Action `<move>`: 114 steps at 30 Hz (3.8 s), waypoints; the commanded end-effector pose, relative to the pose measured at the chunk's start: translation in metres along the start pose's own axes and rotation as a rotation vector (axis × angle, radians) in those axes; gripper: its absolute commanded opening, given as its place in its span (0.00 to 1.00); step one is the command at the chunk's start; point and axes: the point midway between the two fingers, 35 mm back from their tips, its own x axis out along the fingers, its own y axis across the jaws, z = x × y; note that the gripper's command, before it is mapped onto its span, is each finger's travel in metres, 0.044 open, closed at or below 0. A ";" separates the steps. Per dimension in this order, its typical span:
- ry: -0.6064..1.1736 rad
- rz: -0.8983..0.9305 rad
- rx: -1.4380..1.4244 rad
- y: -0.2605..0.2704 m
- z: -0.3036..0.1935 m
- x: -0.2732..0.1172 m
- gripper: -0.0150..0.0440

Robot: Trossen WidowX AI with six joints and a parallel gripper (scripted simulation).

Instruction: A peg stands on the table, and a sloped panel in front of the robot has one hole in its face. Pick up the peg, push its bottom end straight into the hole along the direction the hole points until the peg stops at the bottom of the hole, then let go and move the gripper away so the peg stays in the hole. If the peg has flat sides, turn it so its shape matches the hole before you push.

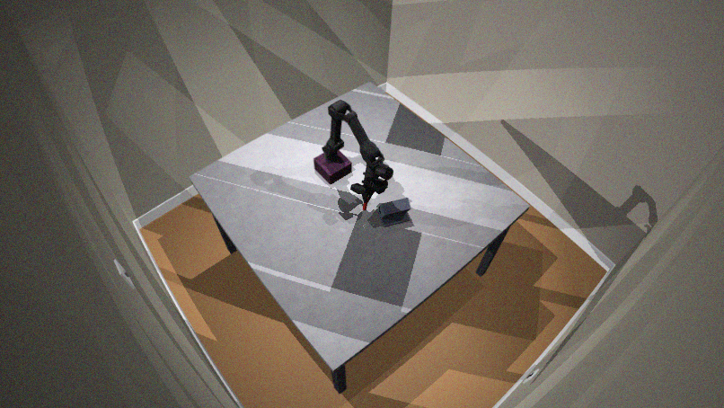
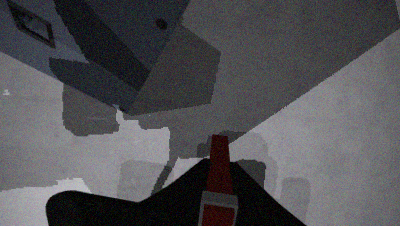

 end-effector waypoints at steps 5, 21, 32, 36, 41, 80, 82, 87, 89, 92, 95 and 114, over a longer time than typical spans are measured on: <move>-0.029 -0.021 0.020 0.009 -0.001 -0.001 0.25; -0.099 -0.052 0.058 0.025 0.001 -0.007 0.25; -0.149 -0.067 0.087 0.036 0.001 -0.011 0.25; -0.168 -0.072 0.098 0.040 0.001 -0.012 0.25; -0.192 -0.077 0.112 0.045 0.001 -0.015 0.25; -0.385 -0.082 0.239 0.081 -0.005 -0.035 0.25; -0.396 -0.081 0.247 0.082 -0.006 -0.036 0.25; -0.421 -0.077 0.265 0.087 -0.007 -0.039 0.25; -0.431 -0.075 0.272 0.088 -0.008 -0.041 0.25; -0.446 -0.071 0.283 0.091 -0.009 -0.042 0.25; -0.461 -0.068 0.295 0.093 -0.010 -0.044 0.25; -0.555 -0.036 0.370 0.107 -0.018 -0.057 0.25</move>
